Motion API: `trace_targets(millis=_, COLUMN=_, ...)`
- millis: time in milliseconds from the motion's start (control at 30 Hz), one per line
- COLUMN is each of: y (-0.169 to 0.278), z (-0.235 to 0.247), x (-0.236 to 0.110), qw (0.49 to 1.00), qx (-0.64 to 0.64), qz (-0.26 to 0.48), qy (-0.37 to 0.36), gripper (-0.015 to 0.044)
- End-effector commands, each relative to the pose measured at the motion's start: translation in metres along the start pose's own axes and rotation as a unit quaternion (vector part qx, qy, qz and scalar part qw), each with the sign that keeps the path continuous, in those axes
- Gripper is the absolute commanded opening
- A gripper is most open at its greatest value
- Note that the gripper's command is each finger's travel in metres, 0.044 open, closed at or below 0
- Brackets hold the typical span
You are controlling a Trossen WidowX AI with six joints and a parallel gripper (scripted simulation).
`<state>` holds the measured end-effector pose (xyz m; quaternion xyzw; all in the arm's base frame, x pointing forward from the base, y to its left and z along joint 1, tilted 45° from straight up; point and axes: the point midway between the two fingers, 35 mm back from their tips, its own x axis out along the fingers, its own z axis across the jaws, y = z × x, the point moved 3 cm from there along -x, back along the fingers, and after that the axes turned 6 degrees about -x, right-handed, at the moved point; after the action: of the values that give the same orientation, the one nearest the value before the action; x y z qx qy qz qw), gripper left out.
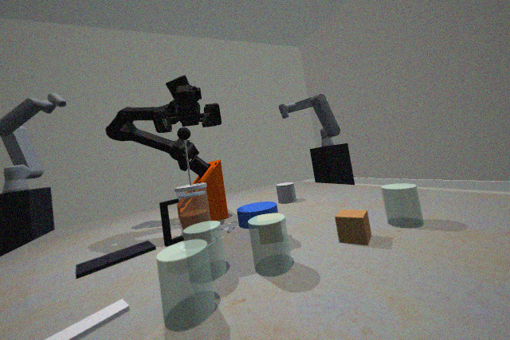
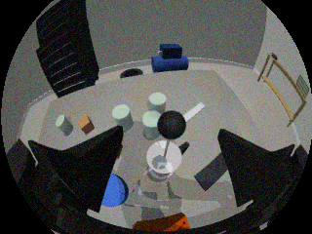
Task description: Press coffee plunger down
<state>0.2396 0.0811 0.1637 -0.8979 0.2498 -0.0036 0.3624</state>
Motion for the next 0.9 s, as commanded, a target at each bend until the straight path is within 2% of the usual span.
trace_targets(millis=0, y=0.002, z=0.002, x=0.006, qw=1.0, qx=-0.004, qz=0.001, qy=-0.002, gripper=0.044)
trace_targets(millis=600, y=0.002, z=-0.001, x=0.031, qw=1.0, qx=-0.004, qz=-0.003, qy=0.002, gripper=0.044)
trace_targets(millis=867, y=0.002, z=-0.001, x=0.031, qw=1.0, qx=-0.004, qz=-0.003, qy=0.002, gripper=0.023)
